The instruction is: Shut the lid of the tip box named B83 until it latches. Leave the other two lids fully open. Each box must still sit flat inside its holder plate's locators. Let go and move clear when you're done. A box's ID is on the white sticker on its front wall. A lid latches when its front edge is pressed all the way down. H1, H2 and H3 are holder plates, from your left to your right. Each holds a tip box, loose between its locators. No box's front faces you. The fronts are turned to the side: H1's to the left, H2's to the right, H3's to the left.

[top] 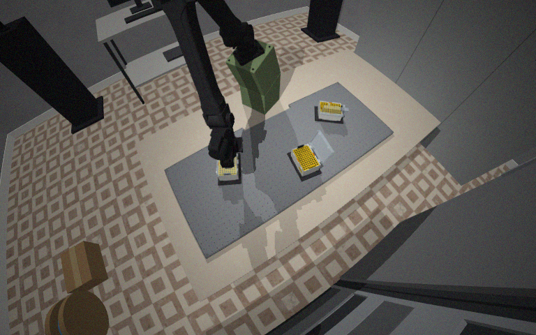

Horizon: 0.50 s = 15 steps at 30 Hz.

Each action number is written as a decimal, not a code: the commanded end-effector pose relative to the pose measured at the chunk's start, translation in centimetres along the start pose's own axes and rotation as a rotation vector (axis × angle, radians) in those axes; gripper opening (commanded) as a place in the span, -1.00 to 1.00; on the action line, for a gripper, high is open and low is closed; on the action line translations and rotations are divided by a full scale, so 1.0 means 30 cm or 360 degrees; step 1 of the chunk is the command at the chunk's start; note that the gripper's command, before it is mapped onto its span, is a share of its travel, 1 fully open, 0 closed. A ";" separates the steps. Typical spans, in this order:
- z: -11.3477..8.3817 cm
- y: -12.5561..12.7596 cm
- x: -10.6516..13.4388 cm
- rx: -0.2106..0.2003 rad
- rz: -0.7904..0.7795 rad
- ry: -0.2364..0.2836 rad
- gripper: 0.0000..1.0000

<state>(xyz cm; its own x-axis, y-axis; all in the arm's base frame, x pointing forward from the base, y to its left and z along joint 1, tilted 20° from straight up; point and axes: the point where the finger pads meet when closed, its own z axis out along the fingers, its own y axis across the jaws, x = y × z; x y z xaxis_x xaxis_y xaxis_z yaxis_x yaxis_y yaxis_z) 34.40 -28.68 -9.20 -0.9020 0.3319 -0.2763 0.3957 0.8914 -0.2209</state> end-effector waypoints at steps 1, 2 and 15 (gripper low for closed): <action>-0.044 0.012 -0.005 -0.0002 0.0000 -0.0005 -1.00; -0.049 0.010 -0.004 -0.0001 0.0002 -0.0004 -1.00; -0.108 -0.001 0.000 0.0002 0.0014 -0.0002 -1.00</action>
<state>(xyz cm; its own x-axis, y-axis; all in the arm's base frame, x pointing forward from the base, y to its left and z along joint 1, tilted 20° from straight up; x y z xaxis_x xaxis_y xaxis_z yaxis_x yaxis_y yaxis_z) 34.26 -28.09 -6.92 -0.9010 0.3292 -0.2825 0.3954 0.8912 -0.2224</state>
